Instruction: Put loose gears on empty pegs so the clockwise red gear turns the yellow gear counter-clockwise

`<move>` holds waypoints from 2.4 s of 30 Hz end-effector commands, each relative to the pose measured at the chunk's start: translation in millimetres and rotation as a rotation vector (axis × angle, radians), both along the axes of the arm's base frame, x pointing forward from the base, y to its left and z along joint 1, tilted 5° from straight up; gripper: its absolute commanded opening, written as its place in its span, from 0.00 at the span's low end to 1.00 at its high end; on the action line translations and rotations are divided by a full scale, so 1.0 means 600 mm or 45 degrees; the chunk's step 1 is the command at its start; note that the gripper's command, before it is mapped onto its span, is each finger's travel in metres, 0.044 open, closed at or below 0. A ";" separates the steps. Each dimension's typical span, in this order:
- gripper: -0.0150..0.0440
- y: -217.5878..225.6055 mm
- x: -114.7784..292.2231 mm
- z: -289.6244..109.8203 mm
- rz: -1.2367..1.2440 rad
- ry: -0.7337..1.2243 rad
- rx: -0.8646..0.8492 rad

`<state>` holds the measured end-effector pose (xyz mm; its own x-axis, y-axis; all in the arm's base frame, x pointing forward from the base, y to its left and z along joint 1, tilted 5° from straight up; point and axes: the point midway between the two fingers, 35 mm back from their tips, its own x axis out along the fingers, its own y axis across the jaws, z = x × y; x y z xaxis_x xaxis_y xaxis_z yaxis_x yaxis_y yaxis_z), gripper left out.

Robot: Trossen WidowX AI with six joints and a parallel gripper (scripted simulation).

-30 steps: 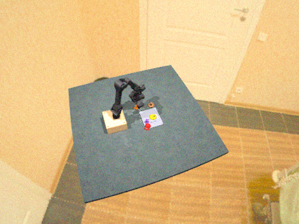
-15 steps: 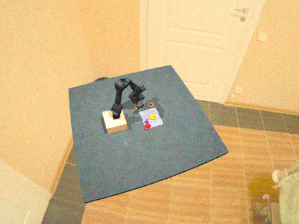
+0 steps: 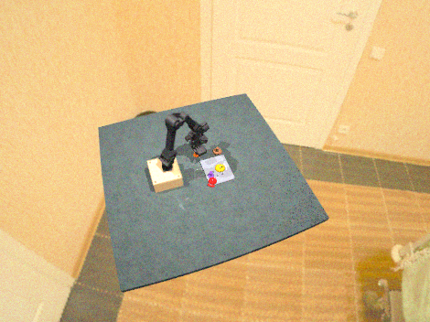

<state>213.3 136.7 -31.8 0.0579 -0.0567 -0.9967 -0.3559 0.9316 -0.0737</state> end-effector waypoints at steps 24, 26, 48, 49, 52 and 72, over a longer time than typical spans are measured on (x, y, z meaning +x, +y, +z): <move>0.25 0.012 0.011 0.086 0.003 0.000 -0.003; 0.25 0.013 0.011 0.096 0.003 0.000 -0.003; 0.25 0.009 -0.002 0.211 0.003 0.001 -0.003; 0.25 0.009 -0.003 0.216 0.003 0.001 -0.003; 0.25 0.007 -0.007 0.232 0.003 0.001 -0.003; 0.25 -0.026 0.023 0.222 -0.008 0.009 -0.004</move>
<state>223.2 125.1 106.4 0.0596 -0.0581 -0.9965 -0.3493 0.9340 -0.0753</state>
